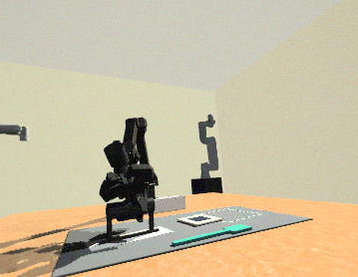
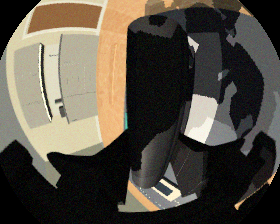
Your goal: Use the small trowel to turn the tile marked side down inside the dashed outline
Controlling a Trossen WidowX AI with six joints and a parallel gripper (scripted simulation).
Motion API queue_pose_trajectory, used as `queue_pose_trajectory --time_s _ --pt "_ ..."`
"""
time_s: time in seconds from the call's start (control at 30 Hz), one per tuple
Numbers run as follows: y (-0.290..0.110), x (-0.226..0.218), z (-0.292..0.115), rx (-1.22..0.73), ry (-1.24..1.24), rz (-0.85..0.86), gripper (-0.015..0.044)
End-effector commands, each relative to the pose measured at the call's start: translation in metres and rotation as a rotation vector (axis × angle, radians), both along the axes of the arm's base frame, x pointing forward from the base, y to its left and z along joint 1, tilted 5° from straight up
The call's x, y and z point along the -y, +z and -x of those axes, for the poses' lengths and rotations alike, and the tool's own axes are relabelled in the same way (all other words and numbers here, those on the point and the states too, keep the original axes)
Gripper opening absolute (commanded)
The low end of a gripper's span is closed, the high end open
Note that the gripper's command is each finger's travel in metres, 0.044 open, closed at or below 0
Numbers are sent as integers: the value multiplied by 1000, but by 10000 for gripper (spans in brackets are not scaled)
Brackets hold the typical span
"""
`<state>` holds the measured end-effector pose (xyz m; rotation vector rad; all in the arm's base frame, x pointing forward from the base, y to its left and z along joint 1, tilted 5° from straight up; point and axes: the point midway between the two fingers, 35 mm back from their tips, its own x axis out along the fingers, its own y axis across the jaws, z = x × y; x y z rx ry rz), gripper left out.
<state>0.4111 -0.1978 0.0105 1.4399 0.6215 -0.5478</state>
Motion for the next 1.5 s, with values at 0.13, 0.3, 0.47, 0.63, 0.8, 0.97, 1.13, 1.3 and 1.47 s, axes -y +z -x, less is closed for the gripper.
queue_pose_trajectory --time_s 0.13,0.3,0.47,0.63,0.8,0.97,1.13,1.3,1.47 --pt "-1 0 0 0 -2 0 82" --pt "-1 0 0 0 -2 0 49" --pt "0 0 0 0 -2 0 0" --pt "29 0 -3 0 -1 -1 0" --pt "59 -2 -4 0 -1 -1 0" --pt "60 -4 -3 -1 -1 2 0" --pt "56 -23 0 -3 -6 28 0" --pt "52 -41 5 -4 -10 54 0" --pt "49 -58 11 -1 -16 77 0"
